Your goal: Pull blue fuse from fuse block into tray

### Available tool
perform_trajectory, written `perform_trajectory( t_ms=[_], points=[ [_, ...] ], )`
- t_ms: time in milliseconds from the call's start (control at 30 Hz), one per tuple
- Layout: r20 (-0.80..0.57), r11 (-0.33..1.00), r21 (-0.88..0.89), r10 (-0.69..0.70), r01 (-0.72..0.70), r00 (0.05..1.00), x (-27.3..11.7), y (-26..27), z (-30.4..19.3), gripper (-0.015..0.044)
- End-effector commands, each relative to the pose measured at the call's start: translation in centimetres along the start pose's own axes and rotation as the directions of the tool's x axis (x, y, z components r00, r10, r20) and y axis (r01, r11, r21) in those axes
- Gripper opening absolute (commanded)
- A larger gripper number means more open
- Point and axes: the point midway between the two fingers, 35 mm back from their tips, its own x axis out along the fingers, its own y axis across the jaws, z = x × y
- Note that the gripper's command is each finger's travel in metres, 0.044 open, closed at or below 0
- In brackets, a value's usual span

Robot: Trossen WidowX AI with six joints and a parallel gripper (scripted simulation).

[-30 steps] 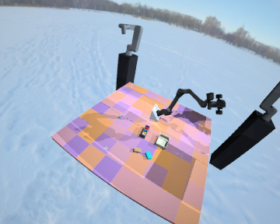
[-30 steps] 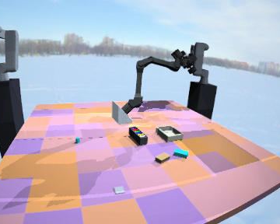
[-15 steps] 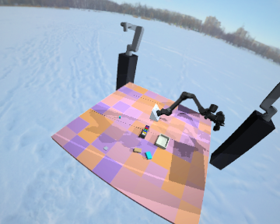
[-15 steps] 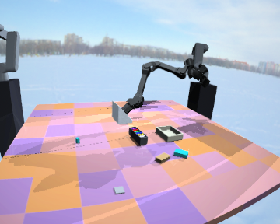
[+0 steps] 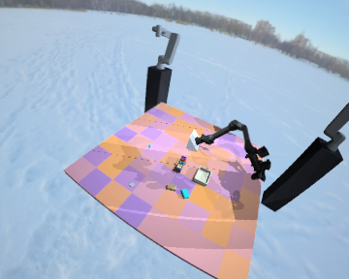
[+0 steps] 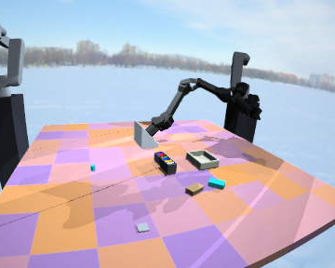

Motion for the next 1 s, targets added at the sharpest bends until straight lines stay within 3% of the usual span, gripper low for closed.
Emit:
perform_trajectory(
  t_ms=[0,267,533,733,967],
  points=[
    [-0.113,0.984,-0.111,-0.154,0.141,0.982,-0.5,-6.7,-3.6,0.0073],
    [-0.320,0.919,-0.282,-0.362,0.277,0.875,-4.7,-17.3,-10.4,0.0073],
    [-0.538,0.873,-0.385,-0.477,0.300,0.695,-12.6,-25.2,-17.8,0.0073],
    [-0.693,0.886,-0.407,-0.457,0.220,0.557,-19.8,-28.3,-23.4,0.0073],
    [-0.819,0.932,-0.360,-0.335,0.036,0.466,-27.1,-28.6,-28.7,0.0073]
  ],
)
